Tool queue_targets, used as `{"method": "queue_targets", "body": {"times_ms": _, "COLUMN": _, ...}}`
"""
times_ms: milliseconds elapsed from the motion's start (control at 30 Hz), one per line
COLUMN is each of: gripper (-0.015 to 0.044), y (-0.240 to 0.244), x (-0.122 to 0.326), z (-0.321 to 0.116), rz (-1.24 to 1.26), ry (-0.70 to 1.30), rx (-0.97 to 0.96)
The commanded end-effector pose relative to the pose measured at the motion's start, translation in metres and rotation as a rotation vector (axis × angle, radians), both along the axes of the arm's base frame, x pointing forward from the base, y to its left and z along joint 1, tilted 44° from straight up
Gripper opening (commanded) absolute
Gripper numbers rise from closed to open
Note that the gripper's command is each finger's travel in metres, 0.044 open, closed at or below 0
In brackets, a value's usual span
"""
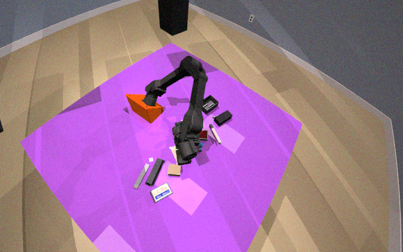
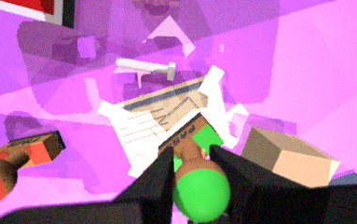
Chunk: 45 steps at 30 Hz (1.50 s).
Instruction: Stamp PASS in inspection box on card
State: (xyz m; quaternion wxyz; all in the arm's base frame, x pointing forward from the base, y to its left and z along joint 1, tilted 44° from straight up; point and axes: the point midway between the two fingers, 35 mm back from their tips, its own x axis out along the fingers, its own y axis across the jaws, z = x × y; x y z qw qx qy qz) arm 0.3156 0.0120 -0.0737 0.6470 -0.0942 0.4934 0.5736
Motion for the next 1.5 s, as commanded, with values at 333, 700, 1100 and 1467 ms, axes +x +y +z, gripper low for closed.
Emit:
{"method": "queue_targets", "body": {"times_ms": 333, "gripper": 0.0000, "y": 0.007, "x": -0.003, "z": -0.007, "rz": -0.004, "ry": 0.006, "rx": 0.007}}
{"method": "queue_targets", "body": {"times_ms": 700, "gripper": 0.0000, "y": 0.012, "x": -0.005, "z": -0.012, "rz": -0.002, "ry": 0.006, "rx": 0.010}}
{"method": "queue_targets", "body": {"times_ms": 1100, "gripper": 0.0000, "y": 0.018, "x": -0.007, "z": -0.017, "rz": 0.001, "ry": 0.006, "rx": 0.013}}
{"method": "queue_targets", "body": {"times_ms": 1467, "gripper": 0.0000, "y": 0.021, "x": -0.008, "z": -0.021, "rz": 0.002, "ry": 0.006, "rx": 0.015}}
